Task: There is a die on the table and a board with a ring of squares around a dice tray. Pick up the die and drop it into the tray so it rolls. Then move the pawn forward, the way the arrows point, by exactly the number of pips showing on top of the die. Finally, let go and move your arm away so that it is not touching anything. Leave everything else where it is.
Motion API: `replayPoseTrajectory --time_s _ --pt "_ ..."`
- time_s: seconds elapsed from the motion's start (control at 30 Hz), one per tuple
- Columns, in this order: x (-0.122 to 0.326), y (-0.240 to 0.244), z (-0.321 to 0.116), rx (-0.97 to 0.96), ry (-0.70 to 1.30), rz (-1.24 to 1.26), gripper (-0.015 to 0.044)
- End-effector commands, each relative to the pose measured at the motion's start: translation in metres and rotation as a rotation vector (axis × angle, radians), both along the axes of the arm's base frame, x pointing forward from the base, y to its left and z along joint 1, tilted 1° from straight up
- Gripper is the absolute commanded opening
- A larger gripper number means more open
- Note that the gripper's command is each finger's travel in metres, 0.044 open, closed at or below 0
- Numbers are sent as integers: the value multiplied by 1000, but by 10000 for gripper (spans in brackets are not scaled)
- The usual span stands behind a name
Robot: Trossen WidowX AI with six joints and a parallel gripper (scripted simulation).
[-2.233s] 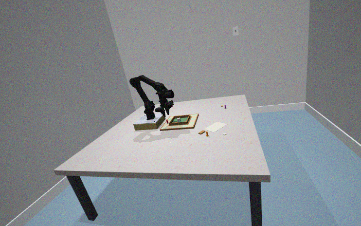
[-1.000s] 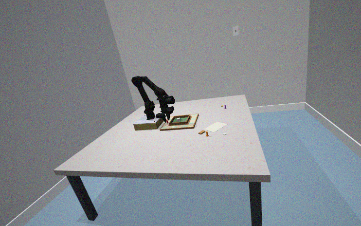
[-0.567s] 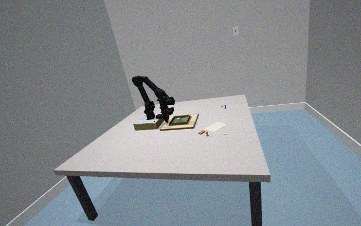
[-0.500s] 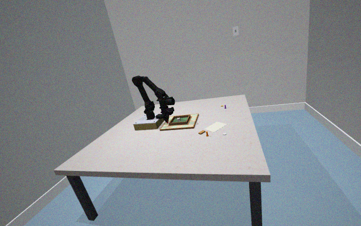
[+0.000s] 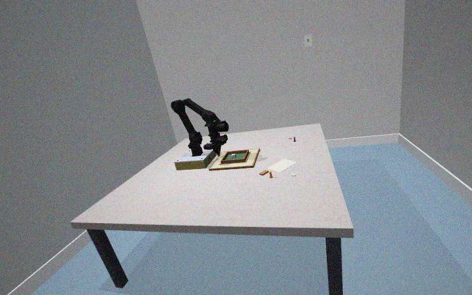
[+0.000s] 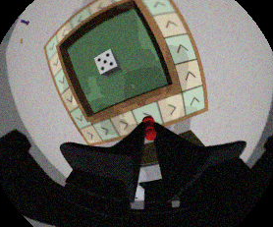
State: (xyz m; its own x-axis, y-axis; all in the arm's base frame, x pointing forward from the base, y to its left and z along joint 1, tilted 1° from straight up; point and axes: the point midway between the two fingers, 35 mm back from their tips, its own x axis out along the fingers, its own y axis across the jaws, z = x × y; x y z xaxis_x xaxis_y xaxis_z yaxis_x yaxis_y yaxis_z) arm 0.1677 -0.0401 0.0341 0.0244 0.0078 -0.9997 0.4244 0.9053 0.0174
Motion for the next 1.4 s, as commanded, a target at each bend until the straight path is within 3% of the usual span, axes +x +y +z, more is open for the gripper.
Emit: replayPoseTrajectory --time_s 0.0,0.43,0.7,1.37 --pt "1 -1 22 -4 -1 -1 0" --pt "-12 2 90 -4 0 -1 0" --pt "-5 -1 90 -4 -1 1 0" --pt "66 -46 66 -8 -7 2 0"
